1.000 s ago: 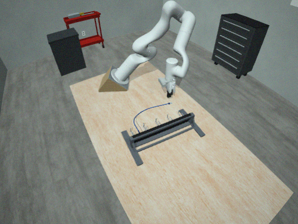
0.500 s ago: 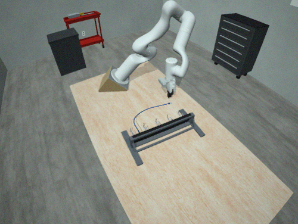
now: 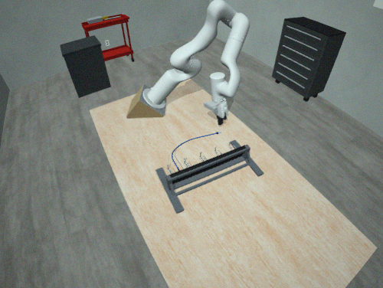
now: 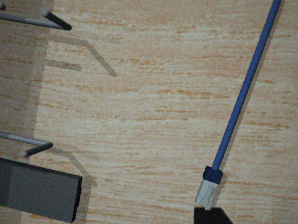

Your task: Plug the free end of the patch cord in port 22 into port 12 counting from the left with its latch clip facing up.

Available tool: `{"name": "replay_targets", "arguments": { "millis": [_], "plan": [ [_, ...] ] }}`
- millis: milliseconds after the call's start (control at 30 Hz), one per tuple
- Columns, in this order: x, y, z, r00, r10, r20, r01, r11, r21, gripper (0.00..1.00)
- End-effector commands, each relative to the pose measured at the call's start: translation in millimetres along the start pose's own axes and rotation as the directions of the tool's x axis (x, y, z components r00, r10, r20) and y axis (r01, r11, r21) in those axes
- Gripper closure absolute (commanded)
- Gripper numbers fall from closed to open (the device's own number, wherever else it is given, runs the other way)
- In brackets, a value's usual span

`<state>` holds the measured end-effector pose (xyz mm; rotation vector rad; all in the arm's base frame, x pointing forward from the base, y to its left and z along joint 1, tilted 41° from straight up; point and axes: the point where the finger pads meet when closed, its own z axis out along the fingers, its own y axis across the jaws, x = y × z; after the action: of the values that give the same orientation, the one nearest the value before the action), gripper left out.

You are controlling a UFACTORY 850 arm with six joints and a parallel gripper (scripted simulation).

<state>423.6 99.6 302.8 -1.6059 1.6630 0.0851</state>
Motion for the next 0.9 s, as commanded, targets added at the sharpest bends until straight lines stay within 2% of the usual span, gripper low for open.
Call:
{"name": "replay_targets", "arguments": {
  "millis": [0, 433, 533, 600, 667, 867],
  "plan": [
    [-3.3, -5.9, -2.5, 0.993, -0.116, 0.028, 0.113, 0.990, 0.085, 1.00],
    [-4.5, -22.8, -12.9, 0.926, -0.375, -0.036, 0.372, 0.898, 0.234, 1.00],
    [-3.7, -26.8, -16.0, 0.902, -0.426, -0.065, 0.428, 0.865, 0.262, 1.00],
    [-3.7, -26.8, -16.0, 0.902, -0.426, -0.065, 0.428, 0.865, 0.262, 1.00],
    [-2.0, -31.8, -20.2, 0.867, -0.486, -0.110, 0.496, 0.818, 0.292, 1.00],
    [1.7, -38.9, -27.1, 0.806, -0.561, -0.187, 0.590, 0.741, 0.321, 1.00]
  ]
}}
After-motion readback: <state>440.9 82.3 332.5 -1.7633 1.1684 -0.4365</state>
